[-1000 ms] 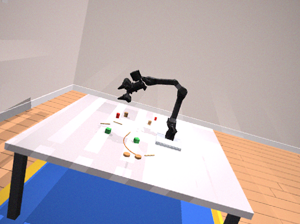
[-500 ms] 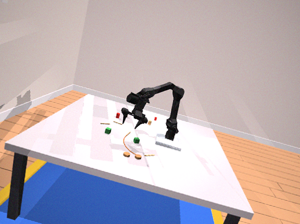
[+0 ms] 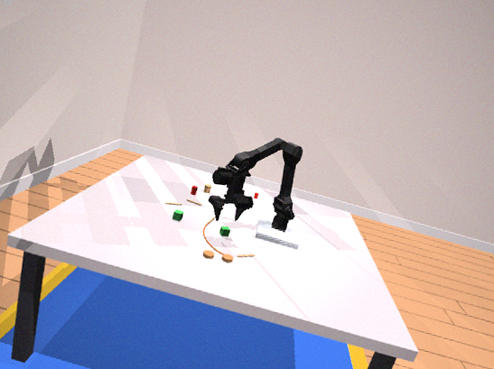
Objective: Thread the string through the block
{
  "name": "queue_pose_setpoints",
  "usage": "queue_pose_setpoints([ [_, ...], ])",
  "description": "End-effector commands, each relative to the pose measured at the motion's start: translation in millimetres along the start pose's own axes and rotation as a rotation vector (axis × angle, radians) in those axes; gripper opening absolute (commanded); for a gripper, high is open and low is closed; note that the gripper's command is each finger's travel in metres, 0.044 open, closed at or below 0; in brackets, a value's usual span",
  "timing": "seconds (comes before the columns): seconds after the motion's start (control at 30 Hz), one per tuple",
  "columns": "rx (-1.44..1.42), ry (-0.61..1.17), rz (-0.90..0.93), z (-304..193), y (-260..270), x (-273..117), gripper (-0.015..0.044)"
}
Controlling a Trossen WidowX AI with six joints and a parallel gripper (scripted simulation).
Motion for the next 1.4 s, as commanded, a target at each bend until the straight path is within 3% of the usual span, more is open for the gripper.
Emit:
queue_pose_setpoints([
  [0.0, -0.002, -0.001, 0.002, -0.1, -0.3, -0.1, 0.0414],
  [0.23, 0.0, 0.0, 0.0, 0.0, 0.0, 0.0, 0.0244],
  [0.47, 0.0, 0.0, 0.0, 0.0, 0.0, 0.0, 0.0244],
  [0.77, 0.0, 0.0, 0.0, 0.0, -0.1, 0.0, 0.0007],
  [1.3, 0.0, 0.0, 0.0, 0.0, -0.1, 0.0, 0.0],
  [1.37, 0.0, 0.0, 0.0, 0.0, -0.1, 0.0, 0.0052],
])
Point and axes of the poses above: the point midway between the two fingers, 35 mm back from their tips, its own x axis out along the fingers, its own y axis across the jaws, z = x × y, the point moved 4 cm from there along -x, back along the fingers, and after that the axes turned 14 degrees about x, right-handed, at the moved point
